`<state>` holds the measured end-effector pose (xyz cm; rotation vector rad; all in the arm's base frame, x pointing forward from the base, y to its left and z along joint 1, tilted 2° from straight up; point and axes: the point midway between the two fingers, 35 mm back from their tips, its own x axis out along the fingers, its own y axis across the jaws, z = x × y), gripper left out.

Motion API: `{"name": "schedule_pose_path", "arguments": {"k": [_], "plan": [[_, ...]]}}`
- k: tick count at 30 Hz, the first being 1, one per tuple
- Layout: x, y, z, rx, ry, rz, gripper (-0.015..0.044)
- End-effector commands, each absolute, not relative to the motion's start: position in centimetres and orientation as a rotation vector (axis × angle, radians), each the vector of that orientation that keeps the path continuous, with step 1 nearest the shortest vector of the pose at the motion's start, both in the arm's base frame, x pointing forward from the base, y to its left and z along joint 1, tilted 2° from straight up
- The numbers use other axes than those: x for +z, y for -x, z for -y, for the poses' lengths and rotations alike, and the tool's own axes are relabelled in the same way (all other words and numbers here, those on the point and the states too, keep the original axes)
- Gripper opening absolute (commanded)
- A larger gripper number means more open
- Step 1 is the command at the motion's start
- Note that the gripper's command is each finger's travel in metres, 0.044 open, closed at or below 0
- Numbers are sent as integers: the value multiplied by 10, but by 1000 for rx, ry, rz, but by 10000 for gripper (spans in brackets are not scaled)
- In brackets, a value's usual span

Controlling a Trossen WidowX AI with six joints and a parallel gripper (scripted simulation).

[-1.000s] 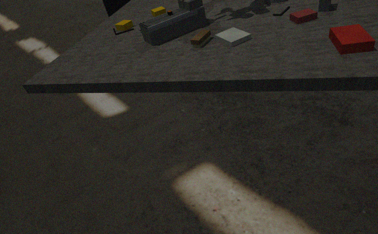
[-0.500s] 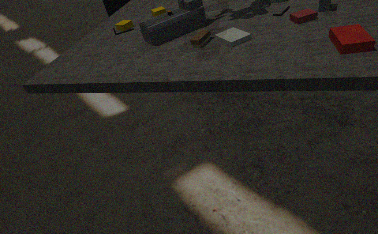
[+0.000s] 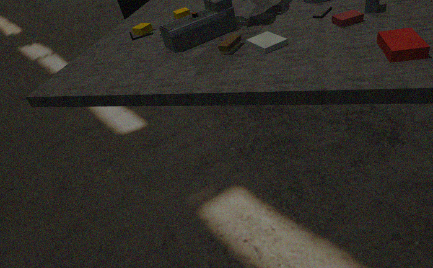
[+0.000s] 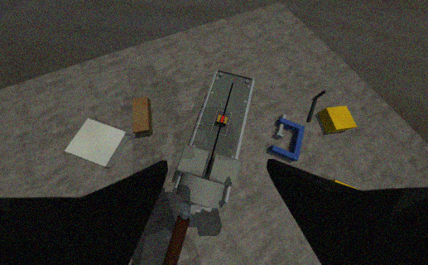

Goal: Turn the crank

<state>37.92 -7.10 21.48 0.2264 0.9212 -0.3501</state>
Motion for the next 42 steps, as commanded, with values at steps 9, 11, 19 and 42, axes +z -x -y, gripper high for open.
{"name": "schedule_pose_path", "arguments": {"k": [9,11,19,42], "plan": [[221,-398,116,-186,-168,-890,440],[211,-399,116,-186,-168,-890,440],[170,-399,115,-186,-168,-890,440],[169,-399,115,-186,-168,-890,440]]}}
